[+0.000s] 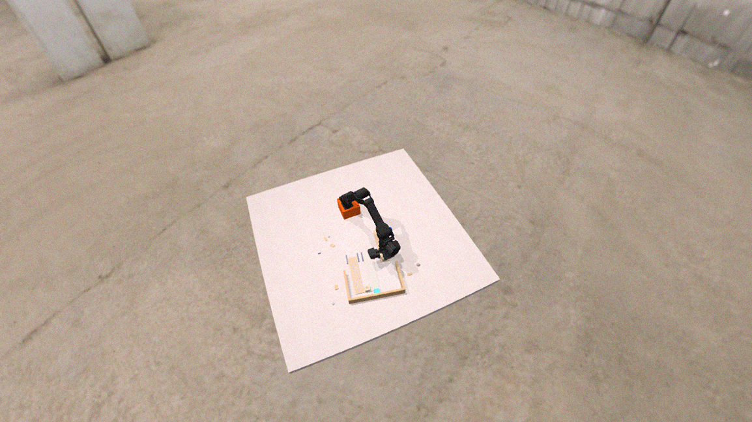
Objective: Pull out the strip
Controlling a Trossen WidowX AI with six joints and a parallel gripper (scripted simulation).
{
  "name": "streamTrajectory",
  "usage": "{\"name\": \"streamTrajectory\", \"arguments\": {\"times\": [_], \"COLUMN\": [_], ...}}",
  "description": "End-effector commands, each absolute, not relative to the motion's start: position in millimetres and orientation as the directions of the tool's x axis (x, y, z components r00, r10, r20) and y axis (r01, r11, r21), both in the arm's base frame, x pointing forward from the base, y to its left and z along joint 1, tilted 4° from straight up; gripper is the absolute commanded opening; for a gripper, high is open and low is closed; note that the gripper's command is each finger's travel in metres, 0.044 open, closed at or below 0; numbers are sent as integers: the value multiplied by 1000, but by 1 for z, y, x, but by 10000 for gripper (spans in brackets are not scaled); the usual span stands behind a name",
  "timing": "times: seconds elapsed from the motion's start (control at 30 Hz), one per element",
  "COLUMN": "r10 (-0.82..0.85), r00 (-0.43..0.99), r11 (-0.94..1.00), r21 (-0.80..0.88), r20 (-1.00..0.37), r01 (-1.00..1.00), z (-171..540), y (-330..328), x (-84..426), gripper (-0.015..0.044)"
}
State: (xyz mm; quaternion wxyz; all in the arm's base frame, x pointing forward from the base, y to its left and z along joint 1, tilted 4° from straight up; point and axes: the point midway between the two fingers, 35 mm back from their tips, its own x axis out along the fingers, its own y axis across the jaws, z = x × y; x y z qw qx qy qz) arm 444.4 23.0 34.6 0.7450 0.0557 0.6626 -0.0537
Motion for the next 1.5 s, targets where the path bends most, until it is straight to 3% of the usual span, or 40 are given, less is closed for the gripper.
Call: {"name": "streamTrajectory", "arguments": {"times": [0.0, 0.43, 0.57, 0.8, 0.93, 1.47], "r10": [-3, -4, -6, -6, -6, -4], "r00": [116, 116, 115, 115, 115, 110], "r11": [989, 989, 988, 988, 988, 989], "r21": [14, 14, 12, 12, 12, 13], "r20": [-993, -993, -993, -993, -993, -994], "r01": [150, 150, 154, 154, 154, 150], "z": [28, 10, 12, 12, 14, 45], "y": [23, 23, 23, 23, 23, 20], "x": [445, 446, 446, 446, 444, 385], "gripper": [250, 250, 145, 98, 0, 0]}}
